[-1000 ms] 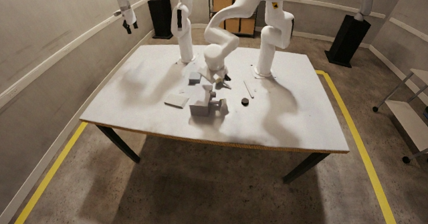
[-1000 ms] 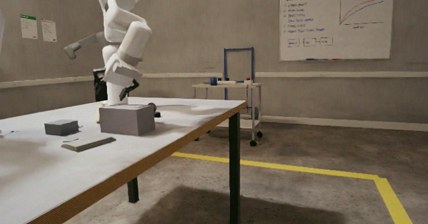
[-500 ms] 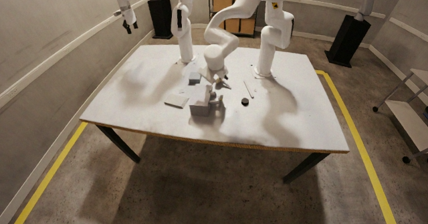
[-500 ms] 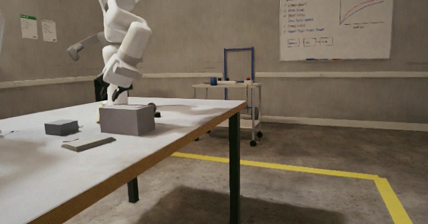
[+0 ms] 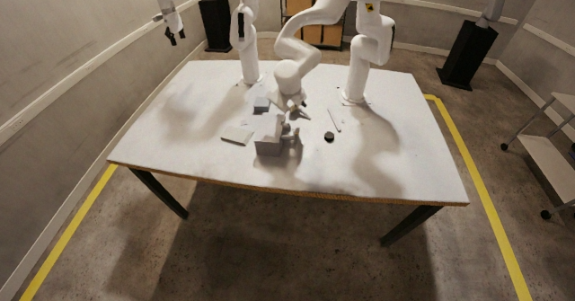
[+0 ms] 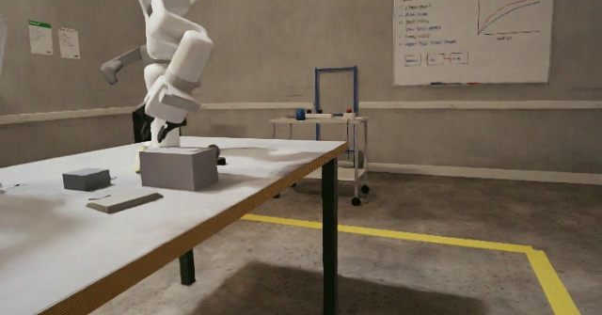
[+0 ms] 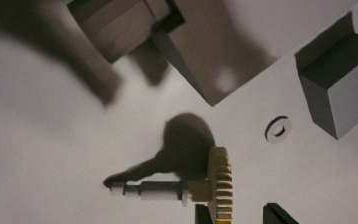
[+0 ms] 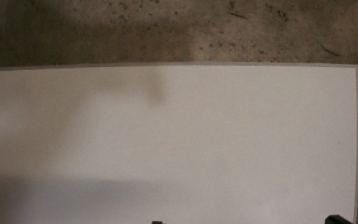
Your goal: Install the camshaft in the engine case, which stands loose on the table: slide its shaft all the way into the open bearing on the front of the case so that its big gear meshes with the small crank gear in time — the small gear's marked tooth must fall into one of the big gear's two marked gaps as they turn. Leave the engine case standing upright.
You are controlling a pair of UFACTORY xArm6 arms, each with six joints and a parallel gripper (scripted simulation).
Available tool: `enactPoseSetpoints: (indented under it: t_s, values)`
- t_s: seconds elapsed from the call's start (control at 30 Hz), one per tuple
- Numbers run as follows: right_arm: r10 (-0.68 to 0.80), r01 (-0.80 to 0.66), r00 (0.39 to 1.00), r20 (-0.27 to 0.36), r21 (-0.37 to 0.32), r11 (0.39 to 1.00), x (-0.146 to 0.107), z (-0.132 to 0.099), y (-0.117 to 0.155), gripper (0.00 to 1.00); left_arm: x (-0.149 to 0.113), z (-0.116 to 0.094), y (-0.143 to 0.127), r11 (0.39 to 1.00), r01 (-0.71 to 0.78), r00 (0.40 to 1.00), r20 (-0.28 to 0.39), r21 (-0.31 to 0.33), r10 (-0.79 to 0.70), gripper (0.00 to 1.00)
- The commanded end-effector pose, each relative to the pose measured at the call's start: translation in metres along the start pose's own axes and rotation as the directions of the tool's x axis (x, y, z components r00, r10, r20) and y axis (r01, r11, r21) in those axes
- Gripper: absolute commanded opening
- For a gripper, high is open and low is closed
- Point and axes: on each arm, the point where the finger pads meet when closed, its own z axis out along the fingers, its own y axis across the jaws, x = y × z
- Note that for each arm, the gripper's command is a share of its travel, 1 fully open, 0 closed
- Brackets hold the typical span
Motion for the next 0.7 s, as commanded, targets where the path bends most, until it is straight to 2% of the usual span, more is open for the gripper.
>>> enactPoseSetpoints:
  t_s: [0.0,0.4,0.67]
  values:
    - [0.000,0.000,1.000,-0.004,0.000,1.000,0.001,-0.002,0.000,1.00,0.001,-0.001,0.001,1.000,-0.001,1.000,-0.004,0.000,0.001,0.37]
    - [0.000,0.000,1.000,-0.004,0.000,1.000,0.001,-0.002,0.000,1.00,0.001,0.000,0.001,1.000,-0.001,1.000,-0.004,0.000,0.001,0.37]
    - [0.000,0.000,1.000,-0.004,0.000,1.000,0.001,-0.002,0.000,1.00,0.001,0.011,0.001,1.000,-0.001,1.000,-0.004,0.000,0.001,0.37]
